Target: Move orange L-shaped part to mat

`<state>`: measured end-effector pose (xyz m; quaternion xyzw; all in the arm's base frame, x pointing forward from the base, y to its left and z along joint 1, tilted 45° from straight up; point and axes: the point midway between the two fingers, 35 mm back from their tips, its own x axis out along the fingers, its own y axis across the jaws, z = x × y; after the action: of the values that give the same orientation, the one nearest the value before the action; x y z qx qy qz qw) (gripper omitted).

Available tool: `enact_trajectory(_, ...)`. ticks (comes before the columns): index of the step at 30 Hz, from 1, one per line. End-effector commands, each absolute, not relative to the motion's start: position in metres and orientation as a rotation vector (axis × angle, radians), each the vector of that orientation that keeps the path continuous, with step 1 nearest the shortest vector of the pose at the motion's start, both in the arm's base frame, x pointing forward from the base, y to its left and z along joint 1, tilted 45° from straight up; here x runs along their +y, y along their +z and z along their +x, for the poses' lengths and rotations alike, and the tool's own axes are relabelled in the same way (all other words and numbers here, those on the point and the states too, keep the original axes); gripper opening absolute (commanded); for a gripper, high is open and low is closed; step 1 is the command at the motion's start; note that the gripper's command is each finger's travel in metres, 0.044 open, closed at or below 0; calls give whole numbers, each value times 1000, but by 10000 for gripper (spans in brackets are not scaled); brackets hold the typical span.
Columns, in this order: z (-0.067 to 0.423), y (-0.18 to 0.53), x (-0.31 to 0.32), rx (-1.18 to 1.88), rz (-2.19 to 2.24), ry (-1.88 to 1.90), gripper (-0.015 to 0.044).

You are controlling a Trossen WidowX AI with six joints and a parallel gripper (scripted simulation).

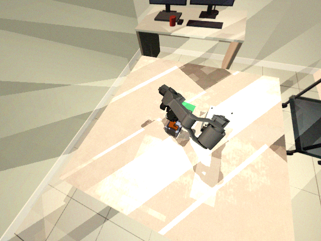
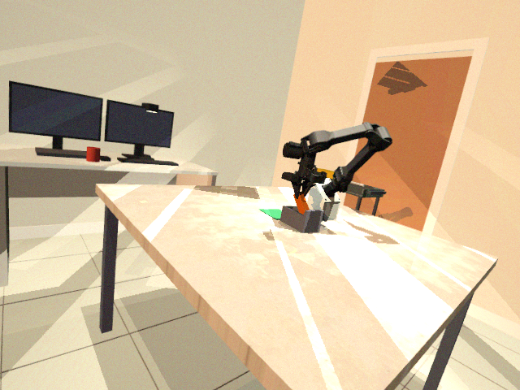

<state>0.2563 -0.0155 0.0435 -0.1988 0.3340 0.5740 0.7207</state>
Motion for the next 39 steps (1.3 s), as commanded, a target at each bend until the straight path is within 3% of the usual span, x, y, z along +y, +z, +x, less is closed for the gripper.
enact_trajectory(1, 256, 49, -20, 732, -441, 1271, 0)
enact_trajectory(31, 251, 75, -46, 733, -441, 1271, 0)
enact_trajectory(39, 242, 52, -65, 734, -442, 1270, 0)
